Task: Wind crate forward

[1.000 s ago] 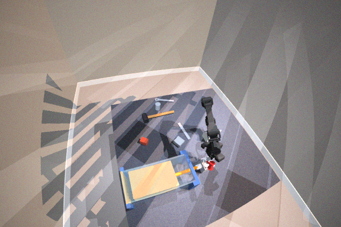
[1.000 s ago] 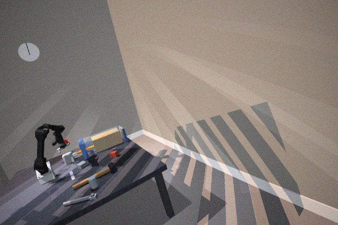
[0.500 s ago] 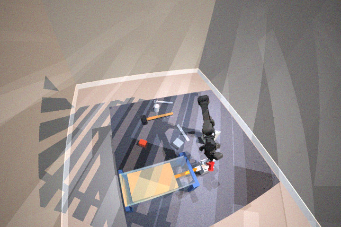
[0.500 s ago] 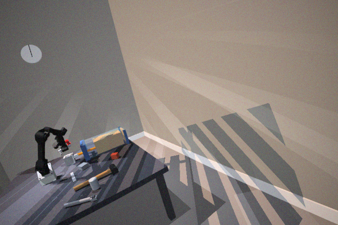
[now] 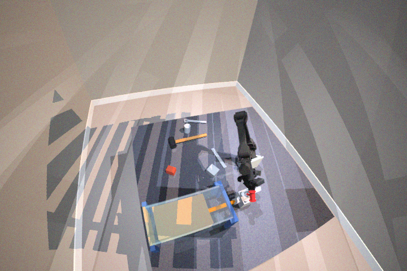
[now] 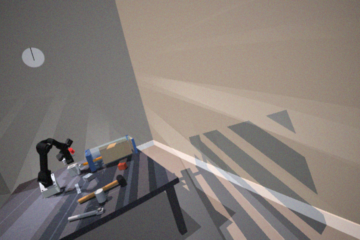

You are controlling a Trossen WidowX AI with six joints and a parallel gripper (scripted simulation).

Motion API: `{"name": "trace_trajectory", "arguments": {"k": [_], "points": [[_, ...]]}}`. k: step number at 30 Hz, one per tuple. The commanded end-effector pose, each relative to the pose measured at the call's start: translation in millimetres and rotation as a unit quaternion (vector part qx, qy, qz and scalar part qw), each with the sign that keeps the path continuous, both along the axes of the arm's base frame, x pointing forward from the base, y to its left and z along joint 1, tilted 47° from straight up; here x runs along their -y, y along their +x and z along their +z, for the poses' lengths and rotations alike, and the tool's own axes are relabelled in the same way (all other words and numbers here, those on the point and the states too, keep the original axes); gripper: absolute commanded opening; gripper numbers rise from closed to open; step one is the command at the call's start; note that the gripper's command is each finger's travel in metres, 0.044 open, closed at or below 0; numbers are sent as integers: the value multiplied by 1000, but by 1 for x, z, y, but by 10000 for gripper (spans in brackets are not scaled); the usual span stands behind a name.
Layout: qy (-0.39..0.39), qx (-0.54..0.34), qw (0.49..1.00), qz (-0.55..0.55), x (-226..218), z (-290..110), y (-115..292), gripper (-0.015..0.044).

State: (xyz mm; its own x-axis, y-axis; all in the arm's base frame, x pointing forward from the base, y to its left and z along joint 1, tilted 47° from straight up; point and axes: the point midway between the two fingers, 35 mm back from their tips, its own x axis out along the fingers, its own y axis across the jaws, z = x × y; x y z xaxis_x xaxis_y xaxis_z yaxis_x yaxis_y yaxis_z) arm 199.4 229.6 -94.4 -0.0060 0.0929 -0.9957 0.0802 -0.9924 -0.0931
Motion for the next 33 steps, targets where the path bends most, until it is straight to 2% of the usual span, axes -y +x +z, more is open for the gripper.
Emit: {"name": "trace_trajectory", "arguments": {"k": [1,33], "points": [[43,4,999,2,-4,4,2,0],[299,4,954,2,-2,3,2,0]]}}
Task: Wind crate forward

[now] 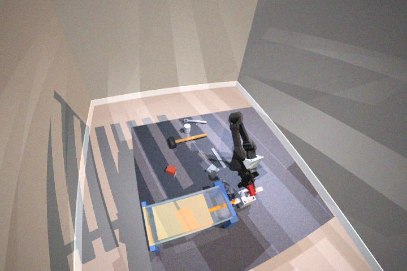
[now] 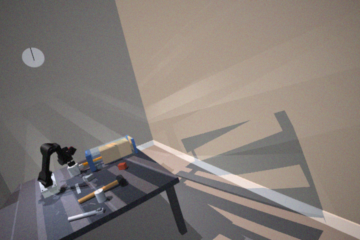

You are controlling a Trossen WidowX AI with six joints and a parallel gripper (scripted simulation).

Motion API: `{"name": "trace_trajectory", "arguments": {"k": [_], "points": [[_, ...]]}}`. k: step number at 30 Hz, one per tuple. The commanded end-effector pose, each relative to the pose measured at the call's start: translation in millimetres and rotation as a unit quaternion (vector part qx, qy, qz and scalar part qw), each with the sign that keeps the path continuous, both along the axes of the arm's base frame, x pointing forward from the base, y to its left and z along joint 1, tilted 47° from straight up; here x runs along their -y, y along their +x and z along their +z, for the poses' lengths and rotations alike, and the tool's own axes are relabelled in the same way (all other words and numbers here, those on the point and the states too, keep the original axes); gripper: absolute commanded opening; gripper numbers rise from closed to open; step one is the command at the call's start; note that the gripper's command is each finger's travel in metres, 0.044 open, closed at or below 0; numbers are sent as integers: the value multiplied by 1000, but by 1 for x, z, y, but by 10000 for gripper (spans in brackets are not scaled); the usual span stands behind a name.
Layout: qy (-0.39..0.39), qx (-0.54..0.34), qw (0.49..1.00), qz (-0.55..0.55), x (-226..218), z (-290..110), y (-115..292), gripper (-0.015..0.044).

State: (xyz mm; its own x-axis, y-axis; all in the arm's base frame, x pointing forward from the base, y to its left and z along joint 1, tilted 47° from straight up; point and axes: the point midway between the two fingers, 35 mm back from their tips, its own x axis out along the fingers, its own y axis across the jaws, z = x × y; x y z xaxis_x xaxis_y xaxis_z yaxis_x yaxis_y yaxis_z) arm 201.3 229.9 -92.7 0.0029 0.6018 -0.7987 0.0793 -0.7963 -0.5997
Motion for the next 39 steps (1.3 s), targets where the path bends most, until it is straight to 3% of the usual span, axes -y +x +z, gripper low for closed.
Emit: {"name": "trace_trajectory", "arguments": {"k": [1,15,27,39], "points": [[39,1,999,4,-1,1,0,0],[37,0,999,0,0,0,1,0],[36,1,999,0,21,8,50,0],[60,-24,997,-28,27,-4,50,0]]}}
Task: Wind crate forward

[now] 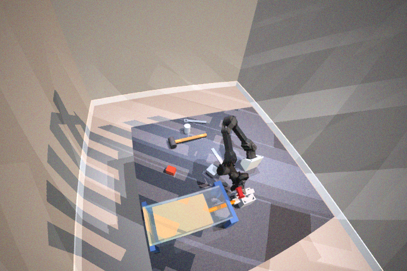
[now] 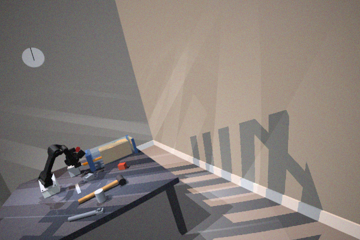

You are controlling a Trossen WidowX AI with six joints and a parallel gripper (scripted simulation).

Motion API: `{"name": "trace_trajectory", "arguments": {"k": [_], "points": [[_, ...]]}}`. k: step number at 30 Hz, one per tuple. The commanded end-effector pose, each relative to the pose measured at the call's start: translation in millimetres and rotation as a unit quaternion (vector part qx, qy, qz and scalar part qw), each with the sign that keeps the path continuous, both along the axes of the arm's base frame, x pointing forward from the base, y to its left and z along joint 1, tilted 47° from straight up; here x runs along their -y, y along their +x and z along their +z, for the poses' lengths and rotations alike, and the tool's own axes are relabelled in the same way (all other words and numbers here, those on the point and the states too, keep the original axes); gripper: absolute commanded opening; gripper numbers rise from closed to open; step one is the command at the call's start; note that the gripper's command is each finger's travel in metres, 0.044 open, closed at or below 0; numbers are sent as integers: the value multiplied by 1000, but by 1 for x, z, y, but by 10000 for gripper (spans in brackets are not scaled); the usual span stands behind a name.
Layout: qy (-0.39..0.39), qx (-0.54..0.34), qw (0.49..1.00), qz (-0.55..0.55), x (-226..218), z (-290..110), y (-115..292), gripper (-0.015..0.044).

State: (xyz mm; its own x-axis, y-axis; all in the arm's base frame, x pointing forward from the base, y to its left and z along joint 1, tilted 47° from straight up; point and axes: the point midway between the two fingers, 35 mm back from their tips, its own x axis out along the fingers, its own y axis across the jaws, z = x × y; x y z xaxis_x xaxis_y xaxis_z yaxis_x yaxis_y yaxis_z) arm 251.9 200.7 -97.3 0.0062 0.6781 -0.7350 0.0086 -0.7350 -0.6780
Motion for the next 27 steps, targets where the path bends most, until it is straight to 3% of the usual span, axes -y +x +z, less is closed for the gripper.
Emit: {"name": "trace_trajectory", "arguments": {"k": [1,27], "points": [[10,-3,1000,0,0,-1,0,0],[10,-3,1000,0,16,-16,-1,0]]}}
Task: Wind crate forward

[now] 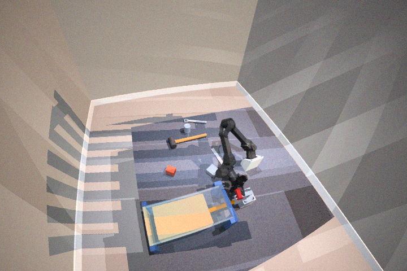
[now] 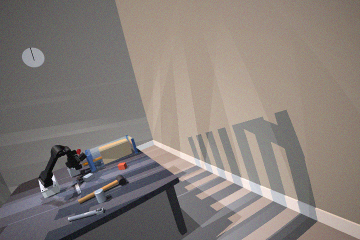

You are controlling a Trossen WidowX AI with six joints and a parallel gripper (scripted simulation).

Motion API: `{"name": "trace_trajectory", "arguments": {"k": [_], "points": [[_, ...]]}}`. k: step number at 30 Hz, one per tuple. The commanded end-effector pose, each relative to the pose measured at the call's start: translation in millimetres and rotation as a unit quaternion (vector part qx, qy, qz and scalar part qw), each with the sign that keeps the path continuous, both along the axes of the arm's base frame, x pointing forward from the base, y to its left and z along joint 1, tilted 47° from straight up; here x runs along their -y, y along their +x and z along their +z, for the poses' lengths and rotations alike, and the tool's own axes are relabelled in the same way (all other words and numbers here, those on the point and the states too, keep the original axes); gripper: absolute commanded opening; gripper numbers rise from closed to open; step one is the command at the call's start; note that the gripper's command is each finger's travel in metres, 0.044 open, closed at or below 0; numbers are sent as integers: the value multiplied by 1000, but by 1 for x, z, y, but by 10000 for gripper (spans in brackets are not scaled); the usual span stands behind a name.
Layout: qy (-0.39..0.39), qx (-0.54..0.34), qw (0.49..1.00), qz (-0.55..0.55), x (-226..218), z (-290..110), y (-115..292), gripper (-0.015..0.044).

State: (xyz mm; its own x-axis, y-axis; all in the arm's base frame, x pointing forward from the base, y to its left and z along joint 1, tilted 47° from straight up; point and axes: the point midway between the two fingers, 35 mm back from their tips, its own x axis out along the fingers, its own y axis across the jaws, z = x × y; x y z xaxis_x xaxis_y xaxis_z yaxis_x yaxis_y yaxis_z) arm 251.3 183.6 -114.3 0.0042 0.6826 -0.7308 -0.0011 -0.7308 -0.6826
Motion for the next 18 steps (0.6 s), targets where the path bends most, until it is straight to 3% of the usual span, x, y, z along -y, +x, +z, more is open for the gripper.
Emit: {"name": "trace_trajectory", "arguments": {"k": [1,18], "points": [[6,1,1000,3,-1,1,0,0],[6,4,1000,0,10,0,1,0]]}}
